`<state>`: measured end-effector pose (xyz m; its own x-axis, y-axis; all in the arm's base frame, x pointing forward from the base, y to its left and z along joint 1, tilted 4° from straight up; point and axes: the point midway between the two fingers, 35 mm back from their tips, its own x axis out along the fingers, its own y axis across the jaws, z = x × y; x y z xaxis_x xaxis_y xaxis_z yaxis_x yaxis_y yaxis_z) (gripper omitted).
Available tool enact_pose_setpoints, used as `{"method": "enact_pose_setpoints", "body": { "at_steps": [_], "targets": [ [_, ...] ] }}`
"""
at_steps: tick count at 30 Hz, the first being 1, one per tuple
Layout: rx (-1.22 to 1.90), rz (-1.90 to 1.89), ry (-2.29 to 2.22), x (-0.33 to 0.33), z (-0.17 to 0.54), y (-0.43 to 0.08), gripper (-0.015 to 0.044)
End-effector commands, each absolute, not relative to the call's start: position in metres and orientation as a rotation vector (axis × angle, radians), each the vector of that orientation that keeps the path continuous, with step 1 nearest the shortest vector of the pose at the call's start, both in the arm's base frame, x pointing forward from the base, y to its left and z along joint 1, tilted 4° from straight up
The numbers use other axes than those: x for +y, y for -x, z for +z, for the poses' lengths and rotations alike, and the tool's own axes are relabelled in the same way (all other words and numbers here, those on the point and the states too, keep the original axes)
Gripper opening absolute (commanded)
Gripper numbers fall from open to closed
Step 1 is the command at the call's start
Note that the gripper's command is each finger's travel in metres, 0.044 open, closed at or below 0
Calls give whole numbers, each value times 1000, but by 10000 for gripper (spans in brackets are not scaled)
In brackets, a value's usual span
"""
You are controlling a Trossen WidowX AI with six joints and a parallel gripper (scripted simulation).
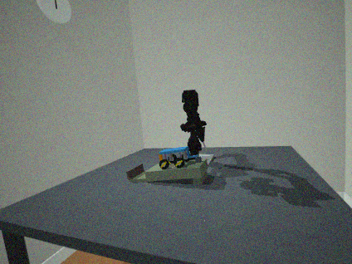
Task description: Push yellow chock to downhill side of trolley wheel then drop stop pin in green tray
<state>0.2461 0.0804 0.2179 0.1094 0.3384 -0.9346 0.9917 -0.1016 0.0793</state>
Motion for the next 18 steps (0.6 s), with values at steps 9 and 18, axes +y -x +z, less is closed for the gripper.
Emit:
{"method": "enact_pose_setpoints", "body": {
  "at_steps": [9, 18],
  "targets": [
    [1342, -1020, -1573, 83, 213, -218, 0],
    [1340, -1021, -1571, 59, 208, -218, 0]
  ]
}}
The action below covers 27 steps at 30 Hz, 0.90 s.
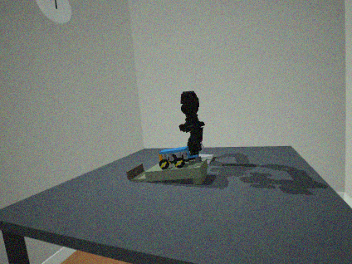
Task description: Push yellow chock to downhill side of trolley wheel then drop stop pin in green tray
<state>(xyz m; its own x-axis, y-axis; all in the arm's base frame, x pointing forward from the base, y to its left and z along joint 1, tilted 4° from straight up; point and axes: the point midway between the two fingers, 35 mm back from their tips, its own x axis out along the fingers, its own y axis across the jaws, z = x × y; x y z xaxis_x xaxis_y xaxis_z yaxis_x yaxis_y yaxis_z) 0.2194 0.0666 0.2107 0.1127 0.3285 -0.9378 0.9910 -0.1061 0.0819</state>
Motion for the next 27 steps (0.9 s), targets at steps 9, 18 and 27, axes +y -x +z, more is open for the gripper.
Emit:
{"method": "enact_pose_setpoints", "body": {
  "at_steps": [9, 18, 27],
  "targets": [
    [1338, -1023, -1569, 31, 202, -217, 0],
    [1337, -1024, -1567, 3, 196, -216, 0],
    [1335, -1026, -1565, -29, 189, -213, 0]
  ]
}}
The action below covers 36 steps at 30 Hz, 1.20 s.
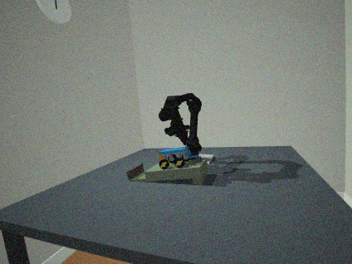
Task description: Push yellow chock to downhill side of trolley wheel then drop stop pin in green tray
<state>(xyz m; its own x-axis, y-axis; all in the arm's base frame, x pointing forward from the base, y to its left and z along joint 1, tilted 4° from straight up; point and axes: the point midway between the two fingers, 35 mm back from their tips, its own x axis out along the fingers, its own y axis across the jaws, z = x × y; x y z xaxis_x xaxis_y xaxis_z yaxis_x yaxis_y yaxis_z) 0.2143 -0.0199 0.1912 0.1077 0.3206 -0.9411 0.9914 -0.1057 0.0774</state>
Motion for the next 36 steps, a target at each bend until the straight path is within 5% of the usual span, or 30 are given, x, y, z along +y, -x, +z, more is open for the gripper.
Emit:
{"method": "enact_pose_setpoints", "body": {
  "at_steps": [1, 36],
  "targets": [
    [1335, -1026, -1565, -33, 188, -213, 0],
    [1280, -1118, -1622, -129, 164, -199, 0]
  ]
}}
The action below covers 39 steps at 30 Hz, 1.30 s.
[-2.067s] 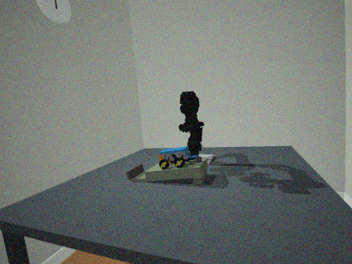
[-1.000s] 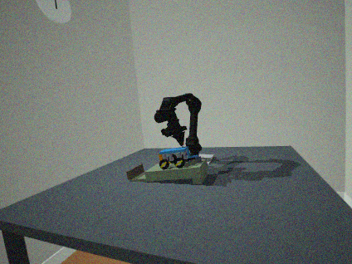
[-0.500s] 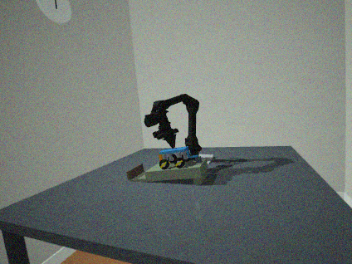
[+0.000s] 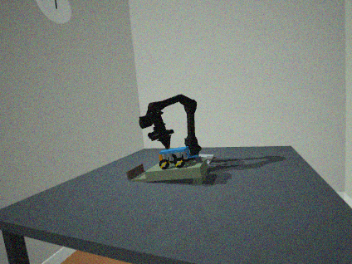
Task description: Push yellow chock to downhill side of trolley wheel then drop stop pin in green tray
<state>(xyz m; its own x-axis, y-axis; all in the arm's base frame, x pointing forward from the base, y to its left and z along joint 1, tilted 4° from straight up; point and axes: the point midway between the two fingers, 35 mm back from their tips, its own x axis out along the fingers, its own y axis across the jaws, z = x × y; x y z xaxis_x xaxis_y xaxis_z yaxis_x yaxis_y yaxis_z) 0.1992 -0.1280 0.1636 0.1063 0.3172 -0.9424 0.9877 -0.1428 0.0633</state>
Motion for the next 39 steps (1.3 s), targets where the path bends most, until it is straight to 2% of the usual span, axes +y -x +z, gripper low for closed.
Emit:
{"method": "enact_pose_setpoints", "body": {
  "at_steps": [1, 39],
  "targets": [
    [1262, -1144, -1641, -129, 164, -199, 0],
    [310, -2017, -2279, -122, 165, -199, 0]
  ]
}}
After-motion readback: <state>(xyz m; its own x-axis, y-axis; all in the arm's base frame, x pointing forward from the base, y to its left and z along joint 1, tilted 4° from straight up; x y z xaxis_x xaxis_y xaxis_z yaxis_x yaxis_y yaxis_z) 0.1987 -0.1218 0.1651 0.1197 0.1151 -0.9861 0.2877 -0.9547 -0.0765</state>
